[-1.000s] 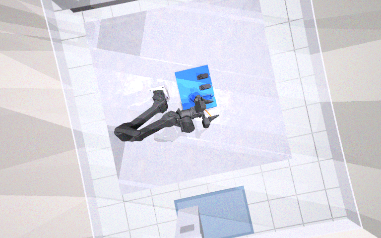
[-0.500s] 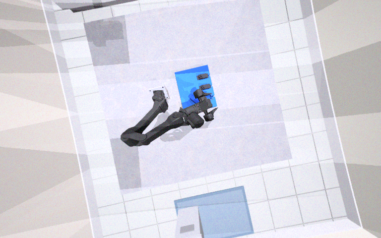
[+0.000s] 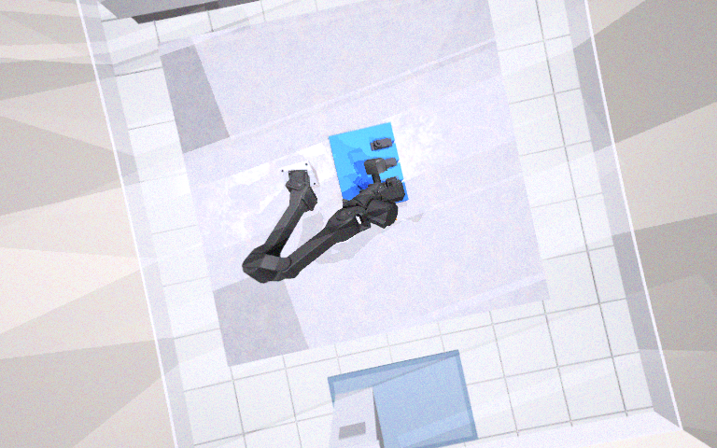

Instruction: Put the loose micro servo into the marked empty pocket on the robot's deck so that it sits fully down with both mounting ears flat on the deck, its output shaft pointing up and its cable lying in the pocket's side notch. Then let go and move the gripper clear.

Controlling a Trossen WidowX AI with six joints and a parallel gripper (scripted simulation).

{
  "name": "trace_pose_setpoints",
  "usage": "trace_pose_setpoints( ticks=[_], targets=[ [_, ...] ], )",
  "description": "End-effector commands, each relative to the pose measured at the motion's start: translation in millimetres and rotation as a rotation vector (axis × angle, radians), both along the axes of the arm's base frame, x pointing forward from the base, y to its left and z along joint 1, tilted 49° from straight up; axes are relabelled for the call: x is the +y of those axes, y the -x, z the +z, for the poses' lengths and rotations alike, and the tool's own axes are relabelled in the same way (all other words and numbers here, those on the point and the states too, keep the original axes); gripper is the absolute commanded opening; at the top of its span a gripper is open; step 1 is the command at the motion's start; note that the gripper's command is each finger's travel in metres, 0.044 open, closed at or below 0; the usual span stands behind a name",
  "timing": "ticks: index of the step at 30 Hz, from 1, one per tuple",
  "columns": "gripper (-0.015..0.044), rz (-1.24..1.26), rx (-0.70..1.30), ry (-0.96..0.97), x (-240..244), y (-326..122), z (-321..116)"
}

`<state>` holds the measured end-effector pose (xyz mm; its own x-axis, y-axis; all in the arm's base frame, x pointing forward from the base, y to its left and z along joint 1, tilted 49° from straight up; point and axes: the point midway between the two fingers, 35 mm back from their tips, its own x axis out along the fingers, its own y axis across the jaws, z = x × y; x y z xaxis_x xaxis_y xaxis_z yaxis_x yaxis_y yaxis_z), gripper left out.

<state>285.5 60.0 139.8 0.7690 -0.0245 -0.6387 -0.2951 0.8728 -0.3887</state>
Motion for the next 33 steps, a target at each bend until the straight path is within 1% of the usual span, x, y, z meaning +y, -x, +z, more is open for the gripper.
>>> trace_pose_setpoints(
  ticks=[1, 11, 19, 26, 33],
  targets=[
    [0.044, -0.081, 0.063, -0.039, 1, 3, -8],
    [0.044, -0.372, 0.227, -0.114, 0, 18, -27],
    [0.044, -0.638, 0.291, -0.12, -3, 33, -34],
    [0.044, -0.873, 0.278, -0.086, -8, 46, -33],
    [0.044, -1.081, 0.19, -0.031, -11, 55, -23]
  ],
)
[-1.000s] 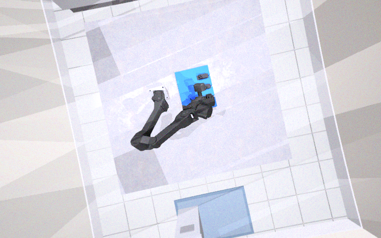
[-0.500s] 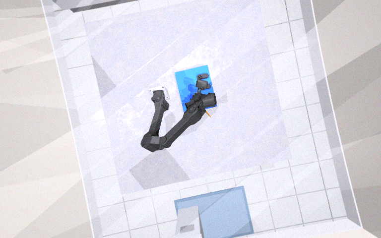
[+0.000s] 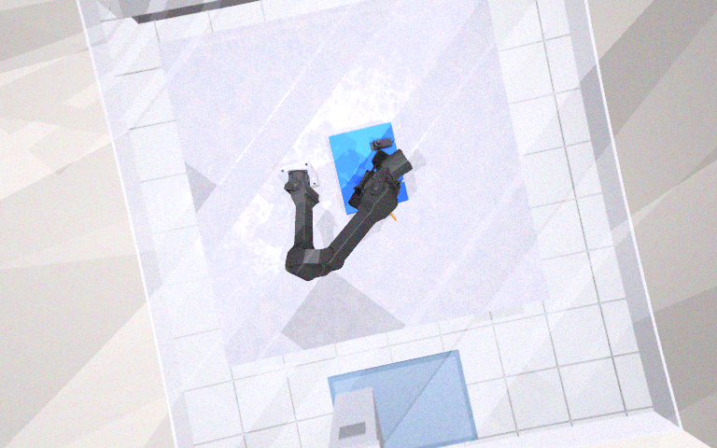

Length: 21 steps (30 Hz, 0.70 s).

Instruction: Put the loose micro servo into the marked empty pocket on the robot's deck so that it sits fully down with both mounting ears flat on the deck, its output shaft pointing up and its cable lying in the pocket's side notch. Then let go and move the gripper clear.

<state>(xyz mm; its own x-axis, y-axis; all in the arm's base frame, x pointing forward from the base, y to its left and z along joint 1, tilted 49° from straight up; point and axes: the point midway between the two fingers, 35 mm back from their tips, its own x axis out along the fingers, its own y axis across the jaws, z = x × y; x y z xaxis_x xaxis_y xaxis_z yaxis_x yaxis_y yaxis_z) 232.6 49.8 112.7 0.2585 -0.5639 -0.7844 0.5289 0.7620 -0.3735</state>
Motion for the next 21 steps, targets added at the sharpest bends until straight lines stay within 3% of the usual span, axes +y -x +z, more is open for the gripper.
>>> trace_pose_setpoints(
  ticks=[1, 7, 21],
  targets=[
    [0.044, -0.082, -0.03, 0.056, -1, 3, 6],
    [0.044, -0.196, -0.1, 0.154, -1, 6, 18],
    [0.044, -0.199, -0.104, 0.158, -20, 0, 1]
  ],
)
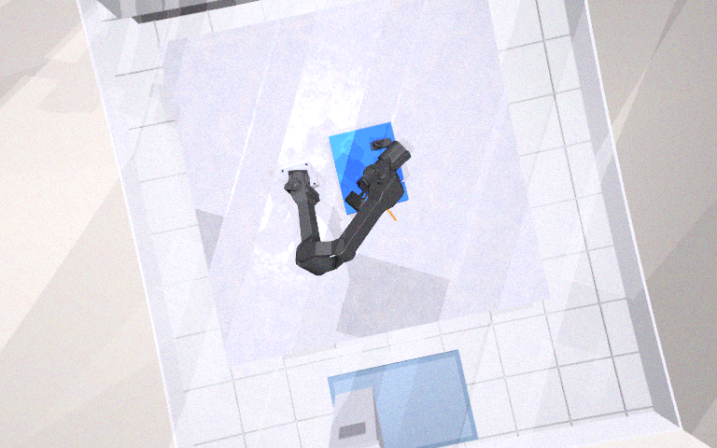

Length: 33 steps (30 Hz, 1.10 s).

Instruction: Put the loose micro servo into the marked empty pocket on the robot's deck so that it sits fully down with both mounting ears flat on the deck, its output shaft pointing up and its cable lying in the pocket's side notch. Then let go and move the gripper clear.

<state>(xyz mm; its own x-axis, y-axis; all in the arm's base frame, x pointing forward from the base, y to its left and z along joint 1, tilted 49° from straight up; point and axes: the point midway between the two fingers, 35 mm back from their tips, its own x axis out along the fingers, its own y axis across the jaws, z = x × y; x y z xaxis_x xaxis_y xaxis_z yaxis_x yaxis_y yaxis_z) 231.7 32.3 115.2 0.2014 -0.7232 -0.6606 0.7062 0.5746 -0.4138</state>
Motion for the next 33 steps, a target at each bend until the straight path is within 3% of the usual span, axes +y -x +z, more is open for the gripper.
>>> trace_pose_setpoints(
  ticks=[1, 15, 26, 33],
  targets=[
    [0.044, 0.004, 0.0, 0.004, -3, -1, -2],
    [0.044, 0.004, -0.001, 0.004, -17, -5, -14],
    [0.0151, 0.004, -0.001, 0.004, -17, -5, -14],
    [0.0105, 0.004, -0.001, 0.004, -17, -5, -14]
  ],
)
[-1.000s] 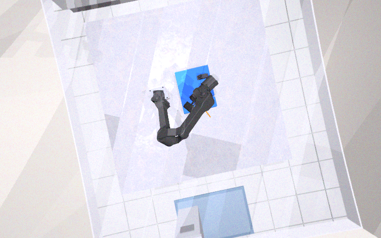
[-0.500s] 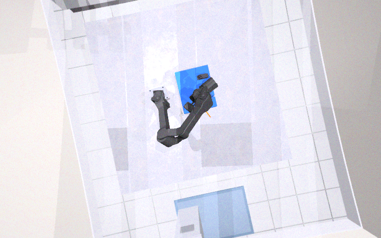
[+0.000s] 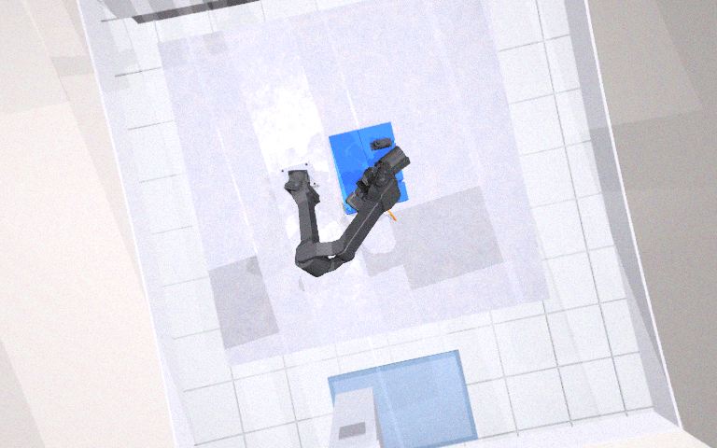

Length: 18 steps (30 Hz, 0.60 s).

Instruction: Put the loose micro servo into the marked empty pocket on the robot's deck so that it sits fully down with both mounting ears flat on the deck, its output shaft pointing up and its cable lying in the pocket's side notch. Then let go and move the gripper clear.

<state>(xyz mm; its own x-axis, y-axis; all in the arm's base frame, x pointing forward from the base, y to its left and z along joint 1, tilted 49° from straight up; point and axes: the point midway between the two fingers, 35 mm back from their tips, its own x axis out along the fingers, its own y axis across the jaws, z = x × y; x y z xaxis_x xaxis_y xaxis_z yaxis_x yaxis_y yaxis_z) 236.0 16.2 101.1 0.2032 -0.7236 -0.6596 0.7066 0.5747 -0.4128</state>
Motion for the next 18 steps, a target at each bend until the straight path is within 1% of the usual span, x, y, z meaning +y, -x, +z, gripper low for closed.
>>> trace_pose_setpoints(
  ticks=[1, 4, 9, 18],
  targets=[
    [0.0078, 0.004, 0.001, 0.003, 0, 0, 1],
    [0.0, 0.004, 0.001, 0.002, 5, 1, 5],
    [0.0, 0.004, 0.002, 0.003, 19, 7, 21],
    [0.0, 0.004, 0.002, 0.003, 20, 9, 21]
  ],
)
